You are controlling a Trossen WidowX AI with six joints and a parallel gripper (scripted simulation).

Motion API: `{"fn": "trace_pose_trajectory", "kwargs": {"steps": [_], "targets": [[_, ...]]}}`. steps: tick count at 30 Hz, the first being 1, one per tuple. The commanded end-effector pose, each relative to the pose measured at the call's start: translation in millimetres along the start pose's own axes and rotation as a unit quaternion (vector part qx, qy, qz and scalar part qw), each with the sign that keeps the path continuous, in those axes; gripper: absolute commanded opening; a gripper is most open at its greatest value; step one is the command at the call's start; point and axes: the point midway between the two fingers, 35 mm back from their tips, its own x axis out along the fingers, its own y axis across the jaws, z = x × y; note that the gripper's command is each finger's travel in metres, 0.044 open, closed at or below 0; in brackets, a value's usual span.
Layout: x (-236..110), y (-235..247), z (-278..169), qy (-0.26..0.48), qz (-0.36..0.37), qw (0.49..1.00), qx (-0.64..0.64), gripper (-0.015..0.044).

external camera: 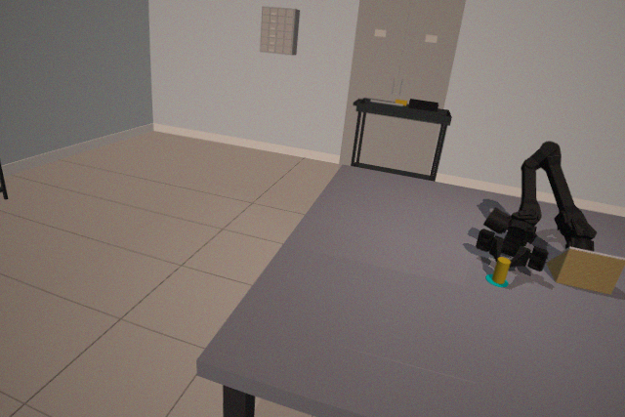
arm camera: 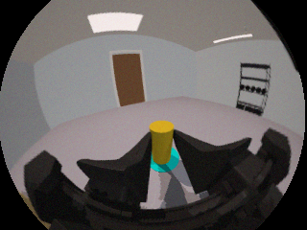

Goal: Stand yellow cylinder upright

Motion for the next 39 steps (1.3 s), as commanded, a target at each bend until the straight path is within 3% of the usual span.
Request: {"fn": "trace_pose_trajectory", "kwargs": {"steps": [1, 9, 20, 26, 39], "targets": [[0.3, -1.7, -0.6, -0.004, -0.002, 1.000, -0.006, 0.0105], [0.3, -1.7, -0.6, -0.004, -0.002, 1.000, -0.006, 0.0105], [0.3, -1.7, -0.6, -0.004, -0.002, 1.000, -0.006, 0.0394], [0.4, -2.3, 2.4, -0.003, -0.001, 1.000, -0.006, 0.0400], [-4.4, -3.9, 70.1, -0.005, 0.001, 1.000, -0.010, 0.0400]]}}
